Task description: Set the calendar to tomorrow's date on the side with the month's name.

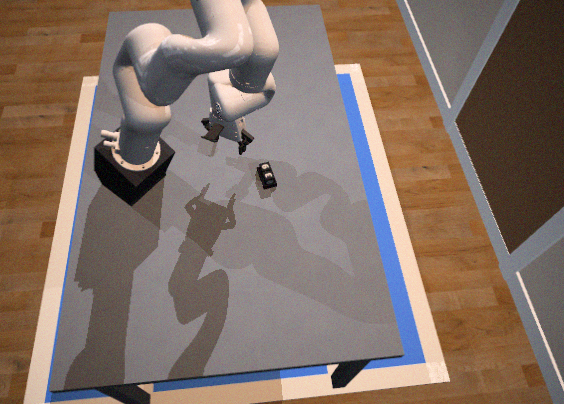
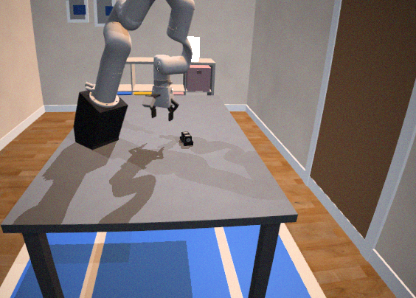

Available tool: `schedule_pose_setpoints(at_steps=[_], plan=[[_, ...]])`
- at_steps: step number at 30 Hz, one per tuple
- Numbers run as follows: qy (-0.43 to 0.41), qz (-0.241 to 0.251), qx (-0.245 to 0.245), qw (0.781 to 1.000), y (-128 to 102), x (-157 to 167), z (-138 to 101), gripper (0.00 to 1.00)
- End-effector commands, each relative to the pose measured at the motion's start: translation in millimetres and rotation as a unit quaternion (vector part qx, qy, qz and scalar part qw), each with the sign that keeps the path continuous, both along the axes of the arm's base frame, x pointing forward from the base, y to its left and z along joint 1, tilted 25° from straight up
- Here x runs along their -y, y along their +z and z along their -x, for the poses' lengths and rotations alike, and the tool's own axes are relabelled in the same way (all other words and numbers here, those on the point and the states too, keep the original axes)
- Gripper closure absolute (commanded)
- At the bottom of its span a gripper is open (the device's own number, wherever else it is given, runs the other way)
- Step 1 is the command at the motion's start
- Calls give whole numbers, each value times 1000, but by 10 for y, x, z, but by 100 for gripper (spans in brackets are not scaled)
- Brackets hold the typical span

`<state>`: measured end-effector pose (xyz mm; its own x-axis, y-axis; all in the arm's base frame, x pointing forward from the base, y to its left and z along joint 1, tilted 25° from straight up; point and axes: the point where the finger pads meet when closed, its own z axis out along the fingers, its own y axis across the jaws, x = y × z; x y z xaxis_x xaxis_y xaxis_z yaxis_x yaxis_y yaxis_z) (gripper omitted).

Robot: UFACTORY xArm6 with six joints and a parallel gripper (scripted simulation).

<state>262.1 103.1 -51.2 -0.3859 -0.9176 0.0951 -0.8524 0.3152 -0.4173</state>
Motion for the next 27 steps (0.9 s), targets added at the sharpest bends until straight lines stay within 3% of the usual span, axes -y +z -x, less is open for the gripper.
schedule_pose_setpoints(at_steps=[1, 27], plan=[[0, -1, 1, 1000, 12, 15, -10, 0], [0, -1, 1, 1000, 126, 310, -103, 0]])
